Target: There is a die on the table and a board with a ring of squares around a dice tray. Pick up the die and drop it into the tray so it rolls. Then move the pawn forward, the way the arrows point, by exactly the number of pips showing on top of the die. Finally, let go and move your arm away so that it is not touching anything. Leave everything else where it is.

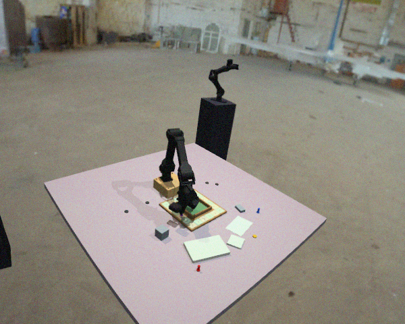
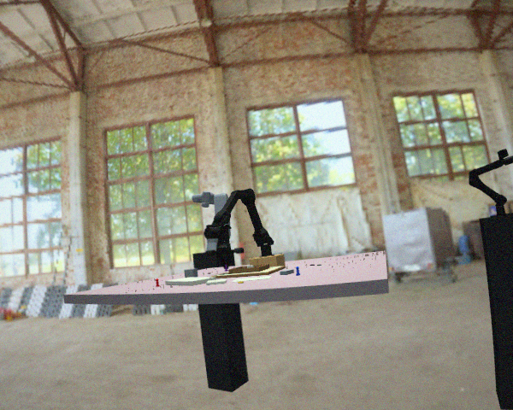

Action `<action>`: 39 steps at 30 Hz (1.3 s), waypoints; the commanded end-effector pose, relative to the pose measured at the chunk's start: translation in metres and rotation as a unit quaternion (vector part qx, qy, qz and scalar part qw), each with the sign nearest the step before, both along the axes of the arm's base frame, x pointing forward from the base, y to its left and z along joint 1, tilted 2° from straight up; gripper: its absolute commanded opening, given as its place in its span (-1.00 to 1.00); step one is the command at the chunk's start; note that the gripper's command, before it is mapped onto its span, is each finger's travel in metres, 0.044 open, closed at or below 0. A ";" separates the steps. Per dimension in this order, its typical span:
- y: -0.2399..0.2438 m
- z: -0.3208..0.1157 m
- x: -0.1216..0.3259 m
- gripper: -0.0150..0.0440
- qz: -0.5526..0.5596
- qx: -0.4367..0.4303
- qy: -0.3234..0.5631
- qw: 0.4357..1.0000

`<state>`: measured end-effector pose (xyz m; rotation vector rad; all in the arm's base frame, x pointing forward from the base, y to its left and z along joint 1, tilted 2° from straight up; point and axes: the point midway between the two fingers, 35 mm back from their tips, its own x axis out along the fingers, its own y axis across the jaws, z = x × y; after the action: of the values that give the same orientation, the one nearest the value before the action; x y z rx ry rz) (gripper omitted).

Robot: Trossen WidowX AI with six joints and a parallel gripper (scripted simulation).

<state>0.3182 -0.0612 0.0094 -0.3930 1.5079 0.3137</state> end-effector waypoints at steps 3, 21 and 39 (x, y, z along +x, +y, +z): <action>0.001 -0.014 -0.003 -0.49 0.002 0.004 0.008 1.000; 0.002 0.042 -0.002 0.84 0.002 0.004 0.008 1.000; 0.086 0.113 -0.133 1.00 -0.122 0.012 0.009 0.992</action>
<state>0.2313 0.0096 0.1122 -0.2505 1.5356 0.1963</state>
